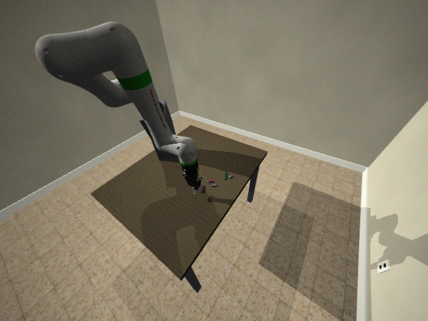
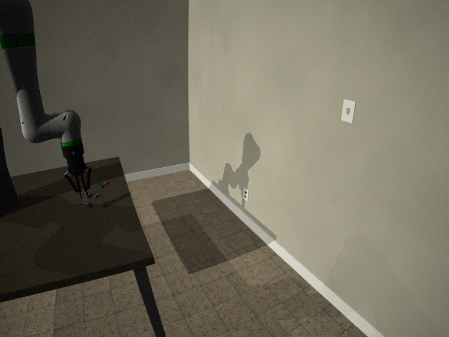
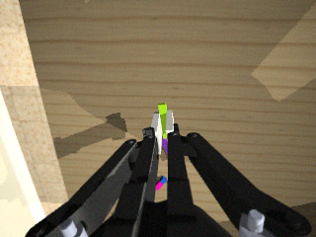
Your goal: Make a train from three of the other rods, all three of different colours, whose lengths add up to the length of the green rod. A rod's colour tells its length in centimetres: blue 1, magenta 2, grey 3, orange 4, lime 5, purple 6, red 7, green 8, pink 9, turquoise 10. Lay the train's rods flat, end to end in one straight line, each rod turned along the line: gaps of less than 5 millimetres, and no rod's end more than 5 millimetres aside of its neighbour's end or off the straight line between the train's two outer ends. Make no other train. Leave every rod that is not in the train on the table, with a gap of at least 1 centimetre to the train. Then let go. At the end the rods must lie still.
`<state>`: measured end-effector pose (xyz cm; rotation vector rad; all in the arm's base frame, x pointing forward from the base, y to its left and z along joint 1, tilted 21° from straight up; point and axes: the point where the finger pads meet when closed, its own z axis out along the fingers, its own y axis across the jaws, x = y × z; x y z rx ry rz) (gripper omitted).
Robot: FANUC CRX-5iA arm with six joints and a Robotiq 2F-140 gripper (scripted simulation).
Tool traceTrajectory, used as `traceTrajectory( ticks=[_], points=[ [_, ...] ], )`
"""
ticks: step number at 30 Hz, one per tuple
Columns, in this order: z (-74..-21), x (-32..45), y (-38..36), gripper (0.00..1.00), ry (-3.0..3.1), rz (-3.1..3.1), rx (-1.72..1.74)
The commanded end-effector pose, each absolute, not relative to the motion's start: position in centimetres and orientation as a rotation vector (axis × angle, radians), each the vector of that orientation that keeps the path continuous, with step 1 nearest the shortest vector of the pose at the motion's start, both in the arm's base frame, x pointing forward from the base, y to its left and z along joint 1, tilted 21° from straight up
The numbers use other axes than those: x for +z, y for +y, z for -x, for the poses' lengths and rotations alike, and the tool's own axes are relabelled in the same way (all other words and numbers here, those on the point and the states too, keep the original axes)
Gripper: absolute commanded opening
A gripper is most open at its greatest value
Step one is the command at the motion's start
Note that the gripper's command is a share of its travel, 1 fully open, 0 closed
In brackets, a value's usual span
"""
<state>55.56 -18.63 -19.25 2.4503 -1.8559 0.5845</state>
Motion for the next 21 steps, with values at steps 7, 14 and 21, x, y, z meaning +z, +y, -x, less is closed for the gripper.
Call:
traceTrajectory(
  ticks=[7, 14, 21],
  points=[
    [-54.4, -15.1, -17.6, 0.03, -1.853, -2.443, 0.569],
    [-54.2, -14.5, -17.5, 0.03, -1.853, -2.443, 0.569],
    [-54.2, -14.5, -17.5, 0.03, -1.853, -2.443, 0.569]
  ],
)
